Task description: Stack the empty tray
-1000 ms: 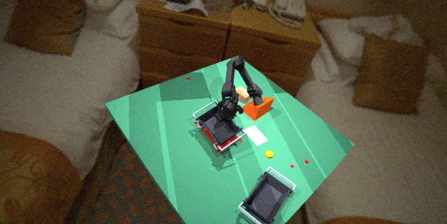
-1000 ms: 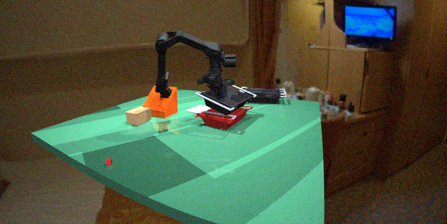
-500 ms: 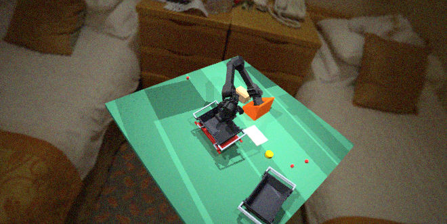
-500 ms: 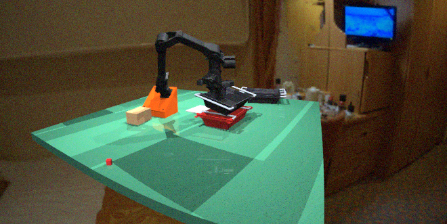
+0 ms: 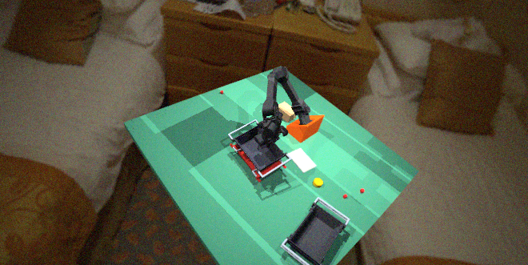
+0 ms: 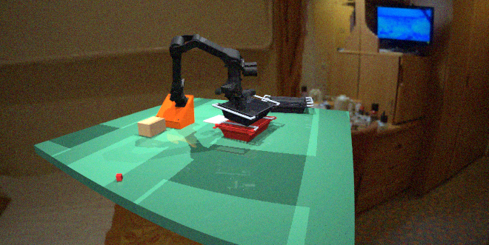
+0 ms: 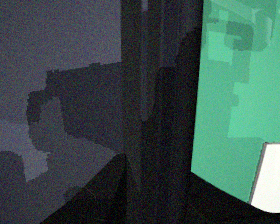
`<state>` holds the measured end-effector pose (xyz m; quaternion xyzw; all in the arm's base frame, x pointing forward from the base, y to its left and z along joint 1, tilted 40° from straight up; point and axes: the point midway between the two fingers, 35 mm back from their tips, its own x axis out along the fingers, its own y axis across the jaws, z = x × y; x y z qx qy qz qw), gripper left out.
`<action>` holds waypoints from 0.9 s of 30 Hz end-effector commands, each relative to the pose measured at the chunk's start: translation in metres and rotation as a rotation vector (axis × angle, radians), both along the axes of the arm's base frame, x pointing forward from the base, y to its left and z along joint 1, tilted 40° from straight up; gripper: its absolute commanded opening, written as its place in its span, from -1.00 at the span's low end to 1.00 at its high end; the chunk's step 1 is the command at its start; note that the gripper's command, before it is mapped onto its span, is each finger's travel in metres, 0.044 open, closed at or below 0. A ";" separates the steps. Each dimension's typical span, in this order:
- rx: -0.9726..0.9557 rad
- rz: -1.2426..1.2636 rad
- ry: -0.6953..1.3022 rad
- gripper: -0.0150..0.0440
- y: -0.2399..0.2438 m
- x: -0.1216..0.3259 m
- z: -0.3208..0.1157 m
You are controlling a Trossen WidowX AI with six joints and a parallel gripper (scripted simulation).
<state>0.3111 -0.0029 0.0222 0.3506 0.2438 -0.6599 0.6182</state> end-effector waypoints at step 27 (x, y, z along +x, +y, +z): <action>0.006 -0.014 0.014 -0.49 -0.013 -0.008 -0.015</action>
